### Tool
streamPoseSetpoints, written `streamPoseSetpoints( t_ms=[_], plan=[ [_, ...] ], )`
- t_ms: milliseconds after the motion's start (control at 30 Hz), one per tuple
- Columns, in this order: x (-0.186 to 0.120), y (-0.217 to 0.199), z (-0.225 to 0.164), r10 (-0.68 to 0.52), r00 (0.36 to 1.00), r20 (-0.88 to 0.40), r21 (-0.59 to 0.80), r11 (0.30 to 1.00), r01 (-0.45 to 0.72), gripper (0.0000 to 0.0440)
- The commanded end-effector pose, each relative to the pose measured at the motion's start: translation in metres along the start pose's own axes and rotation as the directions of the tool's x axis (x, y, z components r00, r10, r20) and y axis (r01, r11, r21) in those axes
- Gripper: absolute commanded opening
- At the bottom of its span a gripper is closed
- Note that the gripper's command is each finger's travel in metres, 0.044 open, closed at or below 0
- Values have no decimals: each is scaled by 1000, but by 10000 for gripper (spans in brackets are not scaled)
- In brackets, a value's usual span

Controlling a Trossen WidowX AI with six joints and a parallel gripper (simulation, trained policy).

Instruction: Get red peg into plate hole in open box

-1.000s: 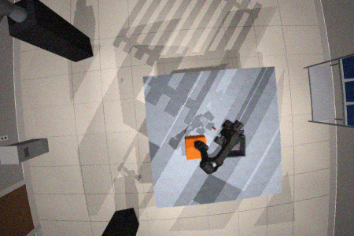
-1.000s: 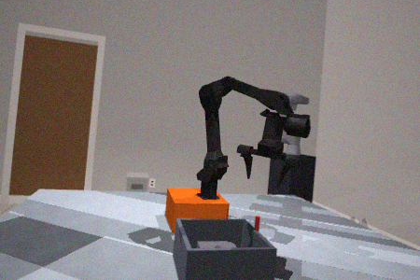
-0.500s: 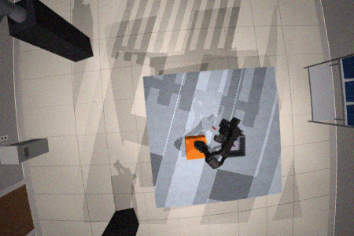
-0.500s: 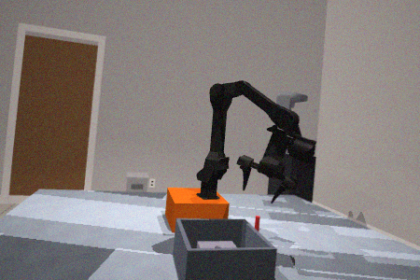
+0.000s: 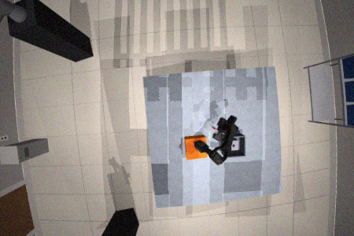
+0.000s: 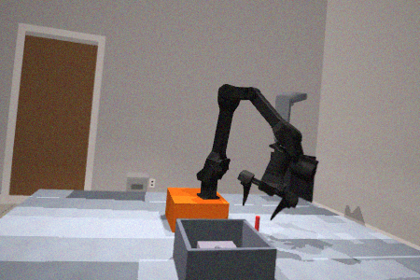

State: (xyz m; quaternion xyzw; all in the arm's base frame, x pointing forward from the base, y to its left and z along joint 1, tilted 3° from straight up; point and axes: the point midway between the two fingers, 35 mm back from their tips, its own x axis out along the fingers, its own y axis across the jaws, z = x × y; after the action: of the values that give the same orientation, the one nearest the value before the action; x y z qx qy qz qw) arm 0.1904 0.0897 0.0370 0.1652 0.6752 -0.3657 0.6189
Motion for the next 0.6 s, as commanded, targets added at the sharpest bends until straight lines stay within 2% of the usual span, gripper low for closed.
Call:
streamPoseSetpoints(
  t_ms=[0,333,400,567],
  plan=[
    [13,2,0,-12,1000,12,6,1000,12,440],
    [48,9,2,-7,999,45,8,1000,7,428],
    [54,9,2,-10,999,47,7,1000,10,397],
    [69,7,0,-29,999,44,6,1000,29,268]
  ],
)
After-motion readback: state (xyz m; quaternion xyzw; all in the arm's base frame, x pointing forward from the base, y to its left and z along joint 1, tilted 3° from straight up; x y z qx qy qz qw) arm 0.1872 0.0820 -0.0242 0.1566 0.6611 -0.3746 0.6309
